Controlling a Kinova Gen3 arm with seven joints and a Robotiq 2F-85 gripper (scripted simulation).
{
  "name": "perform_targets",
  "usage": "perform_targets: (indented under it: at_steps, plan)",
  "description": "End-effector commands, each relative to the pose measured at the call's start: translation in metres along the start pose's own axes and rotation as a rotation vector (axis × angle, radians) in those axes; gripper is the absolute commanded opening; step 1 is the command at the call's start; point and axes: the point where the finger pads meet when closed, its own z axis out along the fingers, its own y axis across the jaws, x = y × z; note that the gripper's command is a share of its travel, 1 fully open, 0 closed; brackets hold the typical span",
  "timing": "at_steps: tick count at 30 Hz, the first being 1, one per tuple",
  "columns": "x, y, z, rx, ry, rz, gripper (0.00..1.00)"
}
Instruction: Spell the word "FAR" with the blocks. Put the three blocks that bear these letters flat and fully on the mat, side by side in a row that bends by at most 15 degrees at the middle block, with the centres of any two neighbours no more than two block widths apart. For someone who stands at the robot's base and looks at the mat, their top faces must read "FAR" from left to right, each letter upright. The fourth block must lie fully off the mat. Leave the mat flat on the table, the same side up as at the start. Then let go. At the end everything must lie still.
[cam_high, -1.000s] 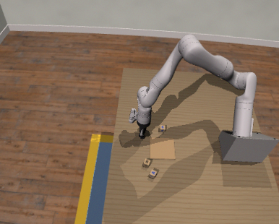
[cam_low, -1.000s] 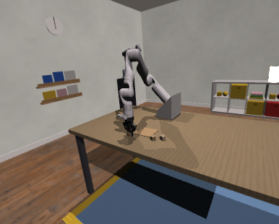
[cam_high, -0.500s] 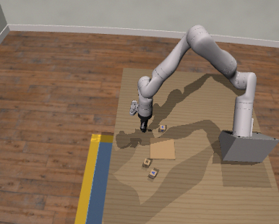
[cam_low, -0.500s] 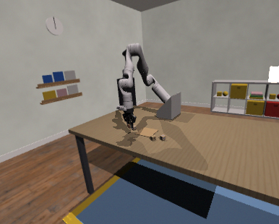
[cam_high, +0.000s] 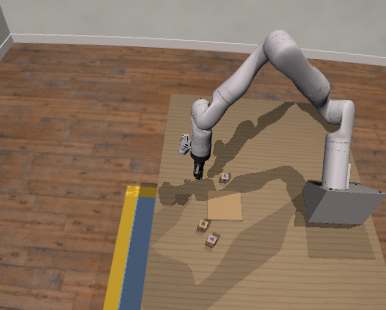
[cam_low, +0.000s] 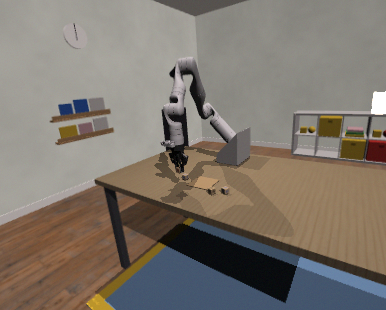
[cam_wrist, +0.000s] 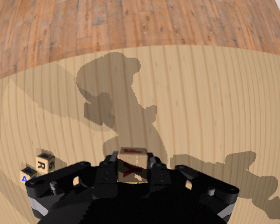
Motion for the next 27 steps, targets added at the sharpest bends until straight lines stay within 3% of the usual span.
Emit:
perform_targets:
  at_steps: [1,5,9,27]
  plan:
    - [0.004,0.000,-0.001,0.003,0.012,0.006,0.26]
    - [0.002,0.001,0.029,0.002,0.009,-0.010,0.26]
    - [0.002,0.001,0.037,0.002,0.010,-0.016,0.26]
    - [0.002,0.000,0.038,0.001,0.053,-0.015,0.26]
